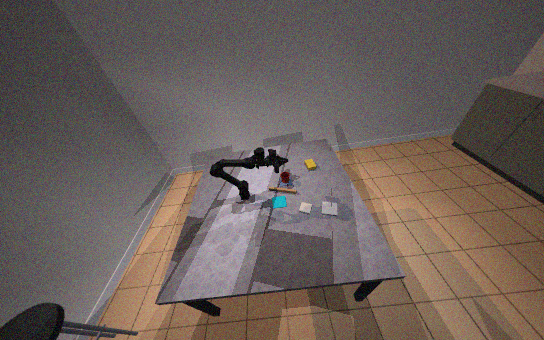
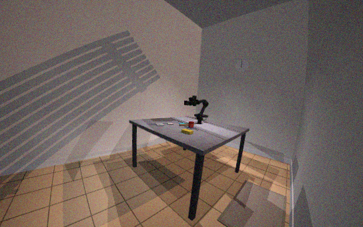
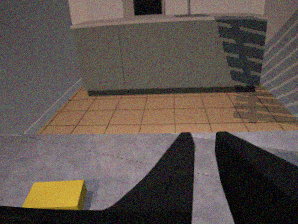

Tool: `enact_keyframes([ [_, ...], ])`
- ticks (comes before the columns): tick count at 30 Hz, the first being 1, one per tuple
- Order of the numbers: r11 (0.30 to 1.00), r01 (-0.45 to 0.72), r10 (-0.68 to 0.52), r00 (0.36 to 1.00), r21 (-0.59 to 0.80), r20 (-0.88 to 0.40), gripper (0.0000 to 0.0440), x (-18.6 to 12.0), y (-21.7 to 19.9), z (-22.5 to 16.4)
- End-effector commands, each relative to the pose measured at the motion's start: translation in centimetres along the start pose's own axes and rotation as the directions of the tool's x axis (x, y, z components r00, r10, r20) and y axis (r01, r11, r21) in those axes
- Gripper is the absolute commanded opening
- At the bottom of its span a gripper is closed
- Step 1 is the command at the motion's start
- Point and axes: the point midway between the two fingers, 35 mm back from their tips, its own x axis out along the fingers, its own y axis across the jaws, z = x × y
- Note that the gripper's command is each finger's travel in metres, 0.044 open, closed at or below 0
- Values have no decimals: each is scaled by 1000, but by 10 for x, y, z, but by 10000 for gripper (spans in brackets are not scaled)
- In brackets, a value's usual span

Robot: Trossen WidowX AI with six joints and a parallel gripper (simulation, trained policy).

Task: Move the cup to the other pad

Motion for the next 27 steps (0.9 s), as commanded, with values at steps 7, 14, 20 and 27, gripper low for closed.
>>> enact_keyframes([
  [7,996,-25,32,996,85,-88,114,12,13,4],
  [14,988,-34,58,985,151,-161,106,20,23,5],
  [20,977,-31,79,971,209,-226,102,26,31,4],
  [27,960,-14,102,947,279,-304,107,32,42,3],
])
